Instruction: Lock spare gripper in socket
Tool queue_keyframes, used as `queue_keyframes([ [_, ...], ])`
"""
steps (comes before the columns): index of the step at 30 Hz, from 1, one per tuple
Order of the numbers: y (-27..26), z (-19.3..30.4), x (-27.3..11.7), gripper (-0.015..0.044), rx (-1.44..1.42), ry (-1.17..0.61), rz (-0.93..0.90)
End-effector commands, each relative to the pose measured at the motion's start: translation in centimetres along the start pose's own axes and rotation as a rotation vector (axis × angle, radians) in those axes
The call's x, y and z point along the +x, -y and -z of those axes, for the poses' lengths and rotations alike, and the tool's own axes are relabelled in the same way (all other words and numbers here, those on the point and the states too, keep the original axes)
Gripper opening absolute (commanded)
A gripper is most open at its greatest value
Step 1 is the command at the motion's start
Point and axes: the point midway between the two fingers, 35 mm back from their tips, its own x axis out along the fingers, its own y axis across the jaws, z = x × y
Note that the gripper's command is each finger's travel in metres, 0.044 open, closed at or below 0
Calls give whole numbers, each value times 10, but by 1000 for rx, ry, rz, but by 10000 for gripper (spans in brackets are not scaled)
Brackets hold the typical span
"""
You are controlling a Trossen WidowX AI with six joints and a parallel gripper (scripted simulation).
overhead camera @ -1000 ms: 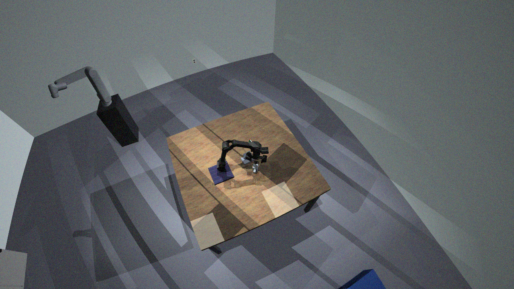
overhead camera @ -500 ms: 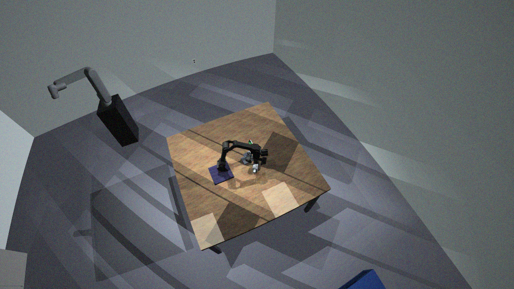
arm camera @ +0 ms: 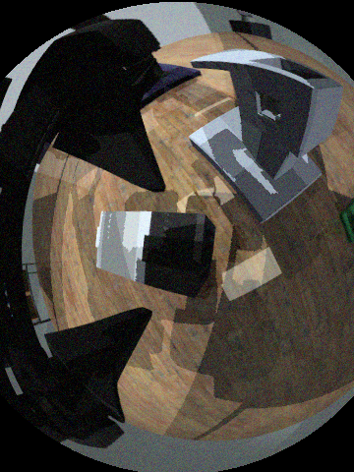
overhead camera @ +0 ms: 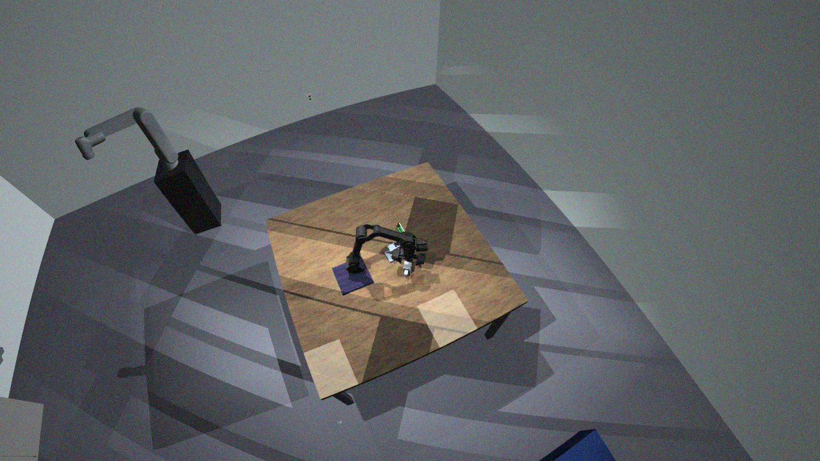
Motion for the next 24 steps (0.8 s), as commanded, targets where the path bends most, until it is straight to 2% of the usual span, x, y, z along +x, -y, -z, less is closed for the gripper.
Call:
queue_keyframes([
  [1, -2, 1, 10, 440, 5, -7, -8],
  [20, -4, 2, 31, 440, 5, -7, -8],
  [24, -4, 2, 31, 335, 5, -7, -8],
])
